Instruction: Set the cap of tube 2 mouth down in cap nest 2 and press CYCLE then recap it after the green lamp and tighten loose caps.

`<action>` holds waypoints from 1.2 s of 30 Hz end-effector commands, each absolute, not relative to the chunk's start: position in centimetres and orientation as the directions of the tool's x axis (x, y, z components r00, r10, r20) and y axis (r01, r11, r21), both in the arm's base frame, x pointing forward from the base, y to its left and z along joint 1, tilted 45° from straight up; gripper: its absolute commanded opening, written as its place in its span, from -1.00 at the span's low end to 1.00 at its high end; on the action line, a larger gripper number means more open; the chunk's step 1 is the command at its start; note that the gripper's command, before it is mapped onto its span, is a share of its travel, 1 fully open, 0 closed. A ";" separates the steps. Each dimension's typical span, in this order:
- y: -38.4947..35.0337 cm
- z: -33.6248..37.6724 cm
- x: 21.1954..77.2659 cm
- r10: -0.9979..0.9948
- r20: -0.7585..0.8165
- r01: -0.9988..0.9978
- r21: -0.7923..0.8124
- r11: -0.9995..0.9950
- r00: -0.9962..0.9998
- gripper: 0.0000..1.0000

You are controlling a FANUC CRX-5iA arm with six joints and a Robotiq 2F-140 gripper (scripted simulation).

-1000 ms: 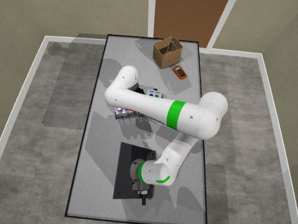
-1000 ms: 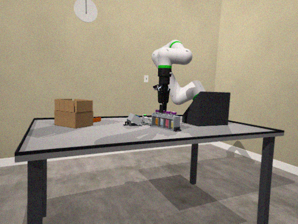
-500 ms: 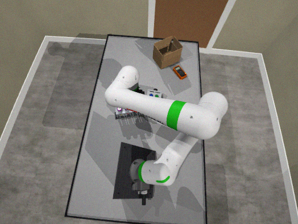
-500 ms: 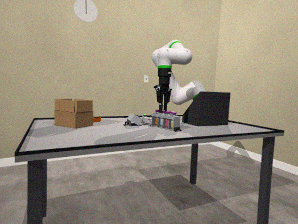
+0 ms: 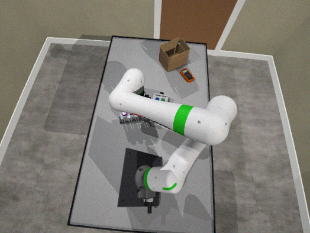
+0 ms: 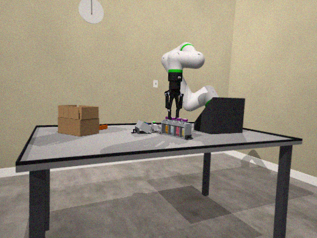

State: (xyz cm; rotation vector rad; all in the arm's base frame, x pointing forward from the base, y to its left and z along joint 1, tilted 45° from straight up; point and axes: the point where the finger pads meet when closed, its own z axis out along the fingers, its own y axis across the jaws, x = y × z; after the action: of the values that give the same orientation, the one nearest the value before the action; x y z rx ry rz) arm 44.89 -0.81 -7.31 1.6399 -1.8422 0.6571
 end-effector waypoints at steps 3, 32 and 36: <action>-0.7 -7.3 45.0 -0.707 0.704 -0.992 0.015 0.121 -0.076 -0.18; -0.5 -1.3 46.1 -0.701 0.647 -0.949 0.277 -0.151 0.300 -0.18; -1.3 -0.5 46.3 -0.681 0.614 -0.912 0.344 -0.224 0.399 -0.18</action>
State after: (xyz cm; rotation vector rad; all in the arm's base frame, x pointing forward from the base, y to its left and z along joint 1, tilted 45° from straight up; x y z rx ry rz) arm 45.91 -0.32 -1.56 1.8822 -1.5080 0.5333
